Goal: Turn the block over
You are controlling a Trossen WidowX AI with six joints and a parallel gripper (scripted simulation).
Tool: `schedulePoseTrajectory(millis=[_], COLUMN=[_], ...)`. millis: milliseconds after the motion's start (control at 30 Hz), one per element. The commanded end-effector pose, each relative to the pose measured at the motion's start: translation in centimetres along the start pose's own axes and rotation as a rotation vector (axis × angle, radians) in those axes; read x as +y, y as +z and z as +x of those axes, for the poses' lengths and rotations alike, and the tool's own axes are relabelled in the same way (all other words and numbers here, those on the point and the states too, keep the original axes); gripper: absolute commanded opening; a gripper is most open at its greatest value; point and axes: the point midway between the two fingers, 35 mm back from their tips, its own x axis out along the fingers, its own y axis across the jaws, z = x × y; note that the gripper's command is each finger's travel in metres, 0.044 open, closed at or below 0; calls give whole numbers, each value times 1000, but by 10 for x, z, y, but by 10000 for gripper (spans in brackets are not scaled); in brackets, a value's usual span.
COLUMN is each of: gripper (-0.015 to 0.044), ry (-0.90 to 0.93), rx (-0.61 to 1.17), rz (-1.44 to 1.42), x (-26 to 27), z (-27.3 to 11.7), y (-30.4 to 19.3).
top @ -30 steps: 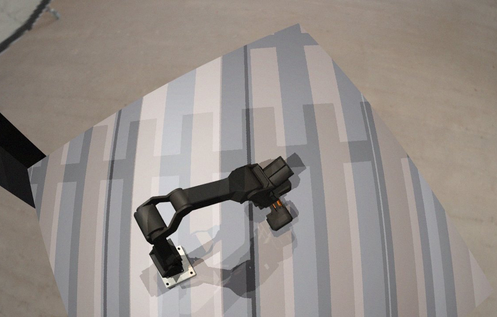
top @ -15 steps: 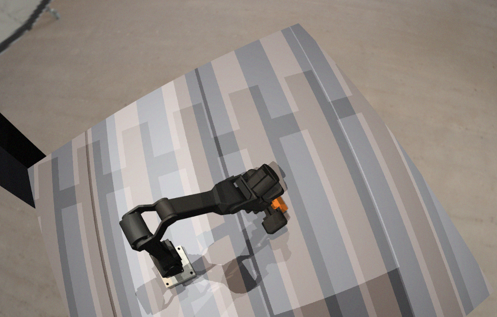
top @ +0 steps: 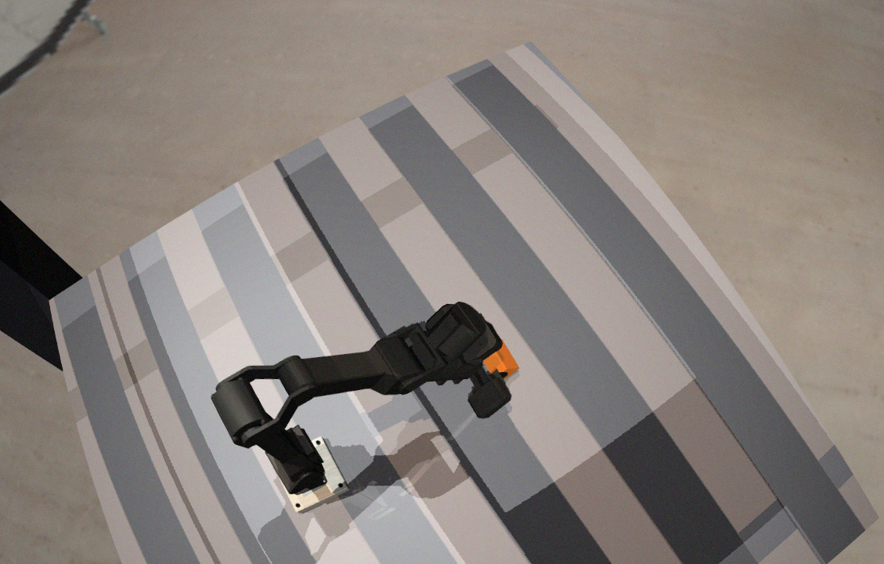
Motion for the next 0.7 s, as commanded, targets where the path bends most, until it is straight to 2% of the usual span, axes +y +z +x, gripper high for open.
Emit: schedulePoseTrajectory(millis=[0, 667], gripper=[0, 0], ry=[-2, -1], rx=[-52, -337], rz=[-7, -8], x=[0, 0], z=[8, 23], y=[-1, -14])
